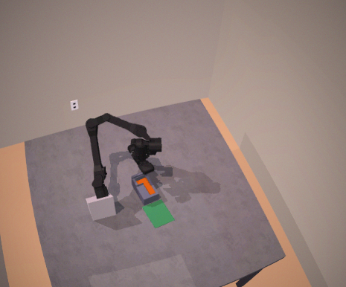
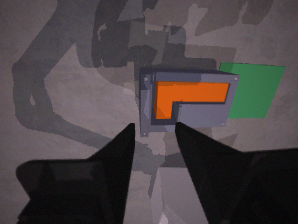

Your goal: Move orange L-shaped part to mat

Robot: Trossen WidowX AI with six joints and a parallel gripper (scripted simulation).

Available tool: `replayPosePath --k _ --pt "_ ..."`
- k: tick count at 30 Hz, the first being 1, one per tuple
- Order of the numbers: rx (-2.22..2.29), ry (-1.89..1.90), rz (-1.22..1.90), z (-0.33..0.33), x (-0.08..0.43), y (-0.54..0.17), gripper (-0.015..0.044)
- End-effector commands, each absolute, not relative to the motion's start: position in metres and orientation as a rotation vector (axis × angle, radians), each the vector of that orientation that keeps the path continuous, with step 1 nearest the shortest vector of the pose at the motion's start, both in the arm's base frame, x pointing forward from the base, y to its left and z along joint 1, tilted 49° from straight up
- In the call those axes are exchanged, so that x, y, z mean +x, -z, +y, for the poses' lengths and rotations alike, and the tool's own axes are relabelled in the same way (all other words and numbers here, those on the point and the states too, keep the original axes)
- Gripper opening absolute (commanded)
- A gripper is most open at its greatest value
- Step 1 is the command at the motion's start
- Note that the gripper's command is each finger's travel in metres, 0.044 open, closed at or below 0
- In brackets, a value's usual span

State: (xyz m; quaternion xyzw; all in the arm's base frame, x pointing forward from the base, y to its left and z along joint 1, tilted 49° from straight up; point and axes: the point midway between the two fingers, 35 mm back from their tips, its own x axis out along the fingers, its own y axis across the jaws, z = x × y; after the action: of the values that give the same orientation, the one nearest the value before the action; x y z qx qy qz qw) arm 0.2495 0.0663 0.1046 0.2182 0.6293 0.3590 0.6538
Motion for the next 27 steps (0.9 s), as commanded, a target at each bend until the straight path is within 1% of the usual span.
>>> replayPosePath --k 1,9,27 --pt "0.515 -0.815 1.443 0.071 0.247 -0.102 0.0180" --pt "0.517 -0.817 1.441 0.123 0.242 -0.057 0.0180" --pt "0.517 -0.817 1.441 0.134 0.242 -0.047 0.0180"
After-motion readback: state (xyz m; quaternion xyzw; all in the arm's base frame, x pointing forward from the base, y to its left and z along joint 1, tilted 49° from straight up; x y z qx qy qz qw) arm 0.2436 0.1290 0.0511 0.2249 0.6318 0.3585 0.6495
